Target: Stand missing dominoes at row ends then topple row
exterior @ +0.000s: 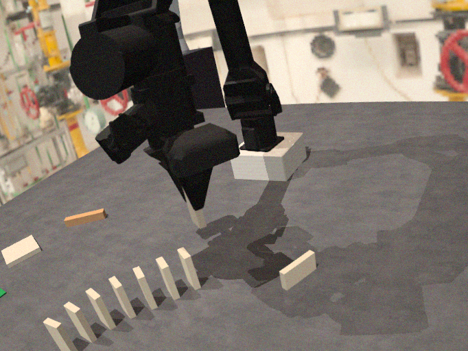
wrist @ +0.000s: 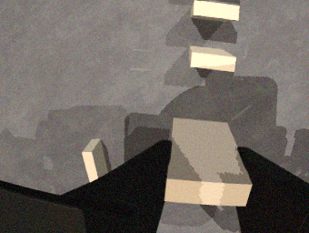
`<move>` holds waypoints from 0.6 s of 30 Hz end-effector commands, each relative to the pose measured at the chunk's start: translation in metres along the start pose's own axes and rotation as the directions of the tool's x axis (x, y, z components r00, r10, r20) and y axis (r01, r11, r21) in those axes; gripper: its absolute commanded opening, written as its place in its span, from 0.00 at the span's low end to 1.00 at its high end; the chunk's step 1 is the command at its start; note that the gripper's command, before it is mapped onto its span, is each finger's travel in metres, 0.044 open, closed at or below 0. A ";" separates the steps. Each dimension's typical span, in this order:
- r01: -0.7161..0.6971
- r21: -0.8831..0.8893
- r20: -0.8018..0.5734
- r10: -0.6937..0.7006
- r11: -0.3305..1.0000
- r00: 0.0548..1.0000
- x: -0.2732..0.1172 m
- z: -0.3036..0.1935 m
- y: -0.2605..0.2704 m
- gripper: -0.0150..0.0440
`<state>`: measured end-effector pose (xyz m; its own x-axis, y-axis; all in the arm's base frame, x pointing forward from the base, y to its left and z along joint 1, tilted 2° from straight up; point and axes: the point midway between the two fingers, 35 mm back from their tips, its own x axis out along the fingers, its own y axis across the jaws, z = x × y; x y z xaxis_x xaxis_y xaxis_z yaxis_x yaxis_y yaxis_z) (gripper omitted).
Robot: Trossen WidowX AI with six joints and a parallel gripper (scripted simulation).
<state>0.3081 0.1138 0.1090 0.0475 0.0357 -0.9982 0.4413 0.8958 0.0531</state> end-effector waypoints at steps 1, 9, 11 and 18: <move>0.001 0.003 0.004 -0.001 1.000 1.000 0.018 0.001 0.000 0.44; 0.001 0.003 0.004 -0.001 1.000 1.000 0.058 -0.002 -0.003 0.44; 0.002 0.003 0.004 -0.002 1.000 1.000 0.067 -0.003 -0.004 0.44; 0.002 0.003 0.003 -0.002 1.000 1.000 0.079 -0.005 -0.006 0.44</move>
<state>0.3037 0.1134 0.0306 0.0396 0.0330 -0.9987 0.4418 0.8959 0.0471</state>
